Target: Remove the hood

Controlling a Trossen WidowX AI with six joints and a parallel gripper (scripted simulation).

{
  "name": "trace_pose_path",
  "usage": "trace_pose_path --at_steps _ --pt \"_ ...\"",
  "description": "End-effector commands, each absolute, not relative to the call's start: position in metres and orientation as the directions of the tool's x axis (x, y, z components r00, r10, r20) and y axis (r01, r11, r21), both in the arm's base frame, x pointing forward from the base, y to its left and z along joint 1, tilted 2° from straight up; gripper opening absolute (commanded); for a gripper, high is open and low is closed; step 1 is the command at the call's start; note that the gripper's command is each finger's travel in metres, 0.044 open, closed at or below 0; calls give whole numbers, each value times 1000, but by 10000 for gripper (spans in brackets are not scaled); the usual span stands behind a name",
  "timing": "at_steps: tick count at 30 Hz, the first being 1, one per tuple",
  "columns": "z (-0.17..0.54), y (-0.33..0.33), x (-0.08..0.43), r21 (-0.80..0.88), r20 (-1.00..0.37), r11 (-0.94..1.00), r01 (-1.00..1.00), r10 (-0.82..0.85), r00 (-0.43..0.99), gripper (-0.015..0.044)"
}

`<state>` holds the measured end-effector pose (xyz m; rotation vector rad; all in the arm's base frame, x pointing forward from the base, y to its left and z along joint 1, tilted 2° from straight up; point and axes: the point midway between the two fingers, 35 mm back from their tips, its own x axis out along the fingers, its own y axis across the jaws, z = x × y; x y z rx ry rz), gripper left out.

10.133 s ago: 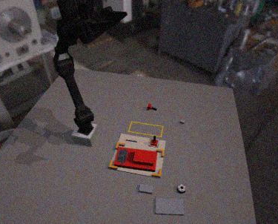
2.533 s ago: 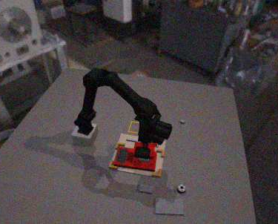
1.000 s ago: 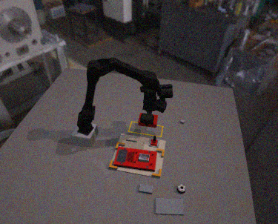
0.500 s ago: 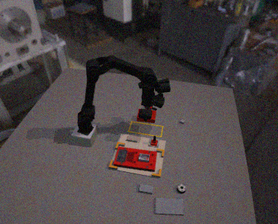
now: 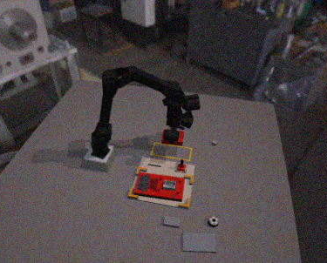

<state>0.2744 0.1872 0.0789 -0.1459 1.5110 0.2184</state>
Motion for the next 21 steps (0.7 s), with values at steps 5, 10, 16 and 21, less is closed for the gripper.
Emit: trace_pose_path --at_steps 5,10,16,21 --pt "70 187 275 36 -998 973 -227 48 46 0" --pt "66 188 276 36 -998 973 -227 48 46 0" --pt "61 188 276 36 -998 973 -227 48 46 0" --pt "56 188 276 36 -998 973 -227 48 46 0"
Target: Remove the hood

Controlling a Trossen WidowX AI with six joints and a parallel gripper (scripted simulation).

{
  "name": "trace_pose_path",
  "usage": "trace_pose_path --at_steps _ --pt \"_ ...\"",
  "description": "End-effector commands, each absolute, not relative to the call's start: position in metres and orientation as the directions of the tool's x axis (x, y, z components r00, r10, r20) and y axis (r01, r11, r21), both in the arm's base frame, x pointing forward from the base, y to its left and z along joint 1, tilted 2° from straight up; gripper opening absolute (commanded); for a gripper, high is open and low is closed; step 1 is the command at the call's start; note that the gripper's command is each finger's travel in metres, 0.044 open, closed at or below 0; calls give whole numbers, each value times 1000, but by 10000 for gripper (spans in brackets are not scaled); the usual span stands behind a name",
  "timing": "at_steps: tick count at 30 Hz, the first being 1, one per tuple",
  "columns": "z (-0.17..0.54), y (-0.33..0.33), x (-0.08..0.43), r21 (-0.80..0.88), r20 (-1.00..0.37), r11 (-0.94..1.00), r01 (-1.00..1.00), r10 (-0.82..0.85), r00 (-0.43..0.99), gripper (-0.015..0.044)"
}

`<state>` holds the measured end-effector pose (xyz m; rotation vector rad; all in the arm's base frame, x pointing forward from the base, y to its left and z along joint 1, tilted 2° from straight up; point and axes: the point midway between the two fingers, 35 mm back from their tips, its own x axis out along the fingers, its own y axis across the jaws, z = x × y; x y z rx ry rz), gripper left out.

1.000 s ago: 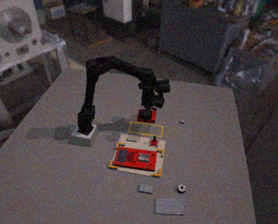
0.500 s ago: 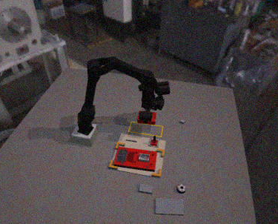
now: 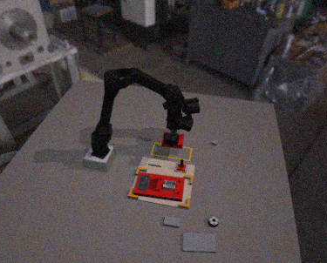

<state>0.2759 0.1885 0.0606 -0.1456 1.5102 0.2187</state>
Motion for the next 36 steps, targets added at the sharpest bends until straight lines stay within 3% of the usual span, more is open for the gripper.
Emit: trace_pose_path --at_steps 1,36 --pt "55 188 276 36 -998 973 -227 48 46 0" --pt "25 188 276 36 -998 973 -227 48 46 0"
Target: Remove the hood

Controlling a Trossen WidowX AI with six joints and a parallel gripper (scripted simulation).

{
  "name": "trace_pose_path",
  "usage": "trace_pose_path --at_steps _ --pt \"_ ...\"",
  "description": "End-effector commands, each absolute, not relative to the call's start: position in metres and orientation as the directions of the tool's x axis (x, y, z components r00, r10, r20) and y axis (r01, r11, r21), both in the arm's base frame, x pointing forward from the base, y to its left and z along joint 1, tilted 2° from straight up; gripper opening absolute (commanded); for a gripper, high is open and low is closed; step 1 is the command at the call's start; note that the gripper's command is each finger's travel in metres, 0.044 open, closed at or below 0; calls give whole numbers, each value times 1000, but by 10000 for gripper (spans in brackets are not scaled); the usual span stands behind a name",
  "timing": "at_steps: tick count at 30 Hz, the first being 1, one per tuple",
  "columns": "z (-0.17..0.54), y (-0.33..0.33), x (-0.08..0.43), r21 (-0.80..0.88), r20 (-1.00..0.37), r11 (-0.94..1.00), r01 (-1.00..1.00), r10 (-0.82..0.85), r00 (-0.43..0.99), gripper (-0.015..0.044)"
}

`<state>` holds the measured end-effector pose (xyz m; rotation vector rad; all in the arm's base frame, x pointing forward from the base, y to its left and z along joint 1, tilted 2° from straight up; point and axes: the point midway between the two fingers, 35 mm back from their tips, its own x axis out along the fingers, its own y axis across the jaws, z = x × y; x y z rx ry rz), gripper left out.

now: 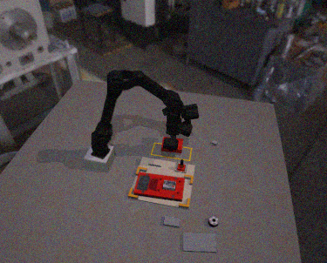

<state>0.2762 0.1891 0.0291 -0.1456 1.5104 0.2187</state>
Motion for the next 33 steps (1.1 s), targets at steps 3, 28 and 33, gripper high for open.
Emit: trace_pose_path --at_steps 3,28,33 --pt "22 188 276 36 -998 973 -227 48 46 0" --pt "10 188 276 36 -998 973 -227 47 45 0" --pt "7 189 276 36 -998 973 -227 47 45 0"
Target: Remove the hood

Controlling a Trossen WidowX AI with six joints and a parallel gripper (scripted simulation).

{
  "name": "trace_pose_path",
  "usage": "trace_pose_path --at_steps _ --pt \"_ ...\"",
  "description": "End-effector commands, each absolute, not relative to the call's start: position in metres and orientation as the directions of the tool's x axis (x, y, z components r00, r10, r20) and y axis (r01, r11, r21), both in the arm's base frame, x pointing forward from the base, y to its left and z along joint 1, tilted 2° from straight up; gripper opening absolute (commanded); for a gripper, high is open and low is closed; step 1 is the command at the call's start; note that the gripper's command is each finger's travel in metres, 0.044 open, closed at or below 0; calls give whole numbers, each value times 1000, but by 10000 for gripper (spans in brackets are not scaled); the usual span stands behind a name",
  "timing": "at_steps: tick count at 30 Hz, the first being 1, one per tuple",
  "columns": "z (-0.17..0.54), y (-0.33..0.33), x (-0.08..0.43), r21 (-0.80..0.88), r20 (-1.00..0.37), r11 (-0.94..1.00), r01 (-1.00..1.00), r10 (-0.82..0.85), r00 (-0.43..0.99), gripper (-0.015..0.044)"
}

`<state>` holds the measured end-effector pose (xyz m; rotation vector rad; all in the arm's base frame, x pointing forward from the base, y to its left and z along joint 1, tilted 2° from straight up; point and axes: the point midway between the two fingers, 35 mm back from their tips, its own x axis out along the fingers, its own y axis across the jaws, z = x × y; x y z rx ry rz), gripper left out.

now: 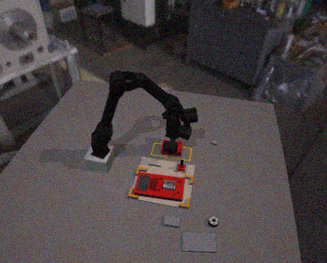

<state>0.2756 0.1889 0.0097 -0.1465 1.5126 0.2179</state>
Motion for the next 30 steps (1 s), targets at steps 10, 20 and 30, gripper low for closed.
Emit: trace_pose_path --at_steps 10,20,30 --pt "2 189 276 36 -998 973 -227 47 45 0" --pt "-3 189 276 36 -998 973 -227 47 45 0" --pt "-2 189 276 40 -998 972 -233 51 44 157"
